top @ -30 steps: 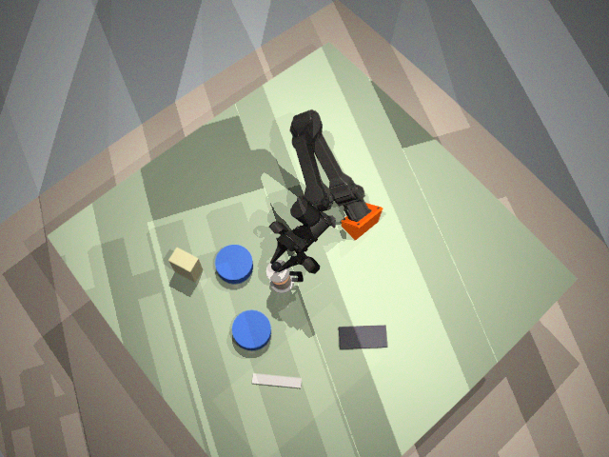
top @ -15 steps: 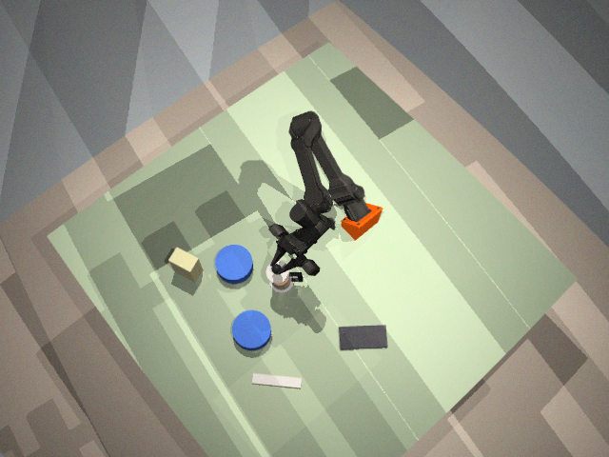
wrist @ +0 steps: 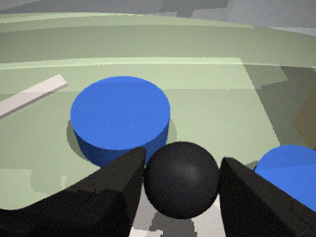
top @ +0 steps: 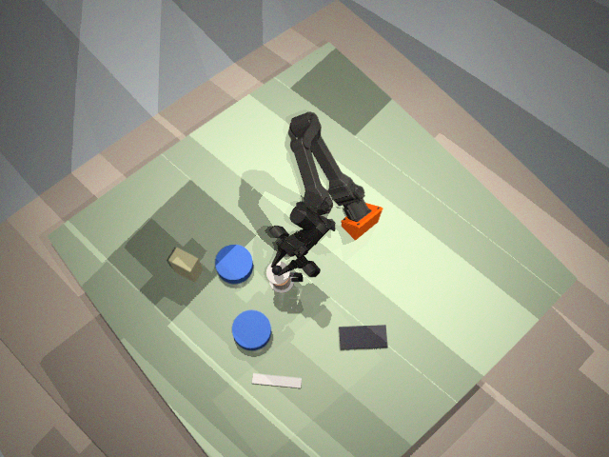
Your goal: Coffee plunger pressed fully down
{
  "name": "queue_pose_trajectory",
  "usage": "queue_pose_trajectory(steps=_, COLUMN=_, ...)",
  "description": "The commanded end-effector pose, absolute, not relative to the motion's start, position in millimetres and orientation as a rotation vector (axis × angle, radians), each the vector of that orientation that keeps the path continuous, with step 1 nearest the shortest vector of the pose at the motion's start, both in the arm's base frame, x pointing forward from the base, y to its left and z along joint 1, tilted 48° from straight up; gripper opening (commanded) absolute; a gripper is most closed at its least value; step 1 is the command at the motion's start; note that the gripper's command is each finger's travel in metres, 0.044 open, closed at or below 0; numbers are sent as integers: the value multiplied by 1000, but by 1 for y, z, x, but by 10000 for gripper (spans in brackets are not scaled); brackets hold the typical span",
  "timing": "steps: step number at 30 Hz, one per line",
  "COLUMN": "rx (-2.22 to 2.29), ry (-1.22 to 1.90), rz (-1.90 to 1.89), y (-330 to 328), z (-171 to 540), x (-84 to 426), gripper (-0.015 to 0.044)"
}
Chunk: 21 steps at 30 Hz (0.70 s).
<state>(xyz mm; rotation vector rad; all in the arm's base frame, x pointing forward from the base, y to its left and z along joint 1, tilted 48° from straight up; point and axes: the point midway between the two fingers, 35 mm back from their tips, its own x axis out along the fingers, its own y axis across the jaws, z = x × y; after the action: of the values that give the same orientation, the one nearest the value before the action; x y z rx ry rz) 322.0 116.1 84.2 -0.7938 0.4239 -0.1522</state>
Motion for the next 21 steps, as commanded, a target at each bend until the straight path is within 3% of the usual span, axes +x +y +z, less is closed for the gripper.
queue_pose_trajectory(steps=1, rx=-818, ry=448, rz=-172, y=109, z=78, x=322, gripper=116)
queue_pose_trajectory(steps=21, rx=-818, ry=448, rz=-172, y=111, z=77, x=323, gripper=116)
